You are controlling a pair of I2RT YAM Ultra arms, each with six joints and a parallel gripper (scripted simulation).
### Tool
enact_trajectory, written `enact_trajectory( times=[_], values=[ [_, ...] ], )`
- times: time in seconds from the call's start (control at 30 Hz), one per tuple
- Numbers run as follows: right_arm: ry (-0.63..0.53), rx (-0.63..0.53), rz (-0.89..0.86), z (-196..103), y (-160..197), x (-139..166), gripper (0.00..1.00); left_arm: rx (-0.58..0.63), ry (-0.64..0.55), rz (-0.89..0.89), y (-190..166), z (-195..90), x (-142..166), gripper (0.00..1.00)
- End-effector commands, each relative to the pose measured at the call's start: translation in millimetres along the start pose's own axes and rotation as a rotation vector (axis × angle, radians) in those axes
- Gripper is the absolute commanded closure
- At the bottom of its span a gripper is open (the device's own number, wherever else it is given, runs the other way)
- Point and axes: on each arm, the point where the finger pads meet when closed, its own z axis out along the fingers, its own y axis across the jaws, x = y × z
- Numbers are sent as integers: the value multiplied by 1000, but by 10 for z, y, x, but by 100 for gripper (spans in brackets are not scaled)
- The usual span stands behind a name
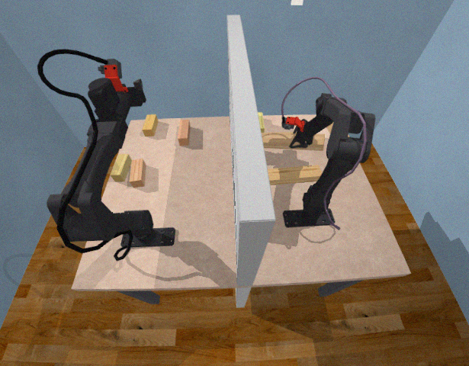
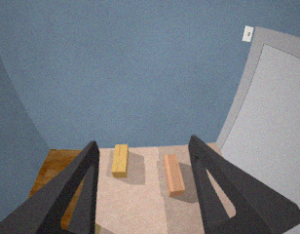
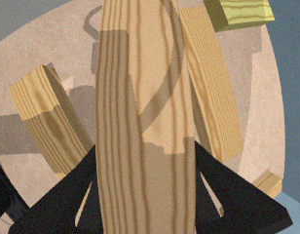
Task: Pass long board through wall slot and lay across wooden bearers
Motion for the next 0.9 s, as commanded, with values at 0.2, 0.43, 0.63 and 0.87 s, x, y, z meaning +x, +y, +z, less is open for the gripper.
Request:
enact_trajectory(
  times=[0.2,0.43,0.63,0.87],
  values=[
    [-81,506,302,-506,-555,-458,100,-8,-72,-7,5,-113,-289,25],
    [-99,555,461,-318,-348,-352,100,-8,-72,-7,5,-113,-289,25],
    [-165,623,660,-300,-338,-285,100,-8,-72,-7,5,-113,-289,25],
    [-261,721,865,-158,-154,-162,100,-8,-72,-7,5,-113,-289,25]
  ],
)
